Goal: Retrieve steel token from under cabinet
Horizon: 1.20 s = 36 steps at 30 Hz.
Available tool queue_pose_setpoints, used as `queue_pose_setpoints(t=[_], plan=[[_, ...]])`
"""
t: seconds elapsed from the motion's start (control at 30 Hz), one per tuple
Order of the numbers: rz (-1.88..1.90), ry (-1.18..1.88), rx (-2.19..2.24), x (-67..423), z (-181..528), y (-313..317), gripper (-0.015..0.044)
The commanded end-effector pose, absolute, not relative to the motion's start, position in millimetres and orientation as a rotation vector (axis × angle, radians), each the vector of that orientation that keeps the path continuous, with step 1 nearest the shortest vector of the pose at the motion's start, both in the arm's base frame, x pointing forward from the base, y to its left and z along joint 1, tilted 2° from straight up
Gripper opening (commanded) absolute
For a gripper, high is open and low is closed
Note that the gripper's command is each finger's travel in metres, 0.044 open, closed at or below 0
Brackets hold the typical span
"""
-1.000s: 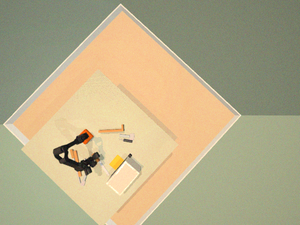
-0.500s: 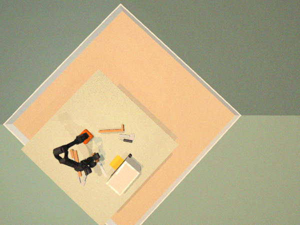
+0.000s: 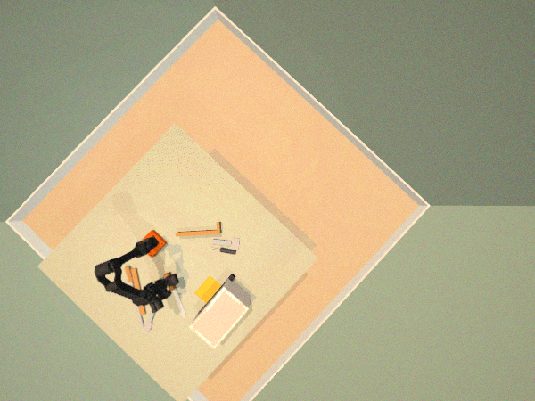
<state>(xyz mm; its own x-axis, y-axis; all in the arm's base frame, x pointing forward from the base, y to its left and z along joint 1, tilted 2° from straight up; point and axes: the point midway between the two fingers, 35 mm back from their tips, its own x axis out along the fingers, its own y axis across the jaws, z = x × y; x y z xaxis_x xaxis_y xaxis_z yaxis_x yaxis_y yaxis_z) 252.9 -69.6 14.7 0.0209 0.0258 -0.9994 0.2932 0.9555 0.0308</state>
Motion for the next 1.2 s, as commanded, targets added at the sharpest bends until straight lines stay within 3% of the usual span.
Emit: queue_pose_setpoints(t=[0.0, 1.17], plan=[[-0.25, 1.538, 0.285, 253, 15, -71, 0.0], [-0.296, 1.532, 0.337, 260, 16, -42, 0.0]])
